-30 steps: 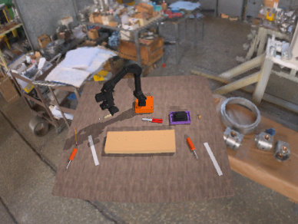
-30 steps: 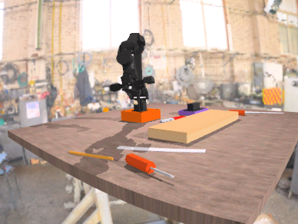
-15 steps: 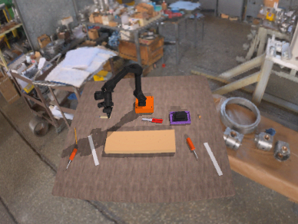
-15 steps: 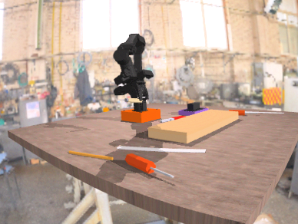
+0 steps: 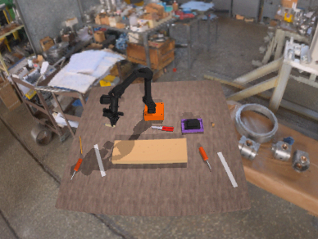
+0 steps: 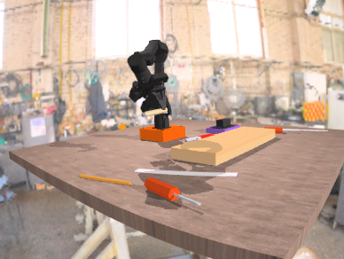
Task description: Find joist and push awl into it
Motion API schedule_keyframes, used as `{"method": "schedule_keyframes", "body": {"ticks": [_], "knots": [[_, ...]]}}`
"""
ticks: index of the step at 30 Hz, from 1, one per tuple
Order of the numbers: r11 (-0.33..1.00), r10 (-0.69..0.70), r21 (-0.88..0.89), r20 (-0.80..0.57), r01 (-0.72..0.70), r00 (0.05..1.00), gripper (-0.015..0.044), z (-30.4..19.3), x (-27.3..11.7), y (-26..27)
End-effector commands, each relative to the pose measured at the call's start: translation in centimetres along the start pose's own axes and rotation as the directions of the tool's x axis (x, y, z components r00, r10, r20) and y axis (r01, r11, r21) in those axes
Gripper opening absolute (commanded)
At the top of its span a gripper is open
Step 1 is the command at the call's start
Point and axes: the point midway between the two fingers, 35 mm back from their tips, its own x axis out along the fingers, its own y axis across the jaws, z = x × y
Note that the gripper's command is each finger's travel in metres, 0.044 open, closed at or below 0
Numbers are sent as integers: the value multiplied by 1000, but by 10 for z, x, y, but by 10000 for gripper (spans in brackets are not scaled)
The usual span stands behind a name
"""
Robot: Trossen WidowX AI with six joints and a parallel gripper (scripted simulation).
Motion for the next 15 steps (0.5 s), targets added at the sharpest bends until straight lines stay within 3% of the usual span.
{"method": "schedule_keyframes", "body": {"ticks": [1, 15], "knots": [[992, 63, 109, -16, -61, 998, 0, -1, -2, 8], [848, 263, 494, -80, -191, 961, 0, -3, -13, 35]]}}
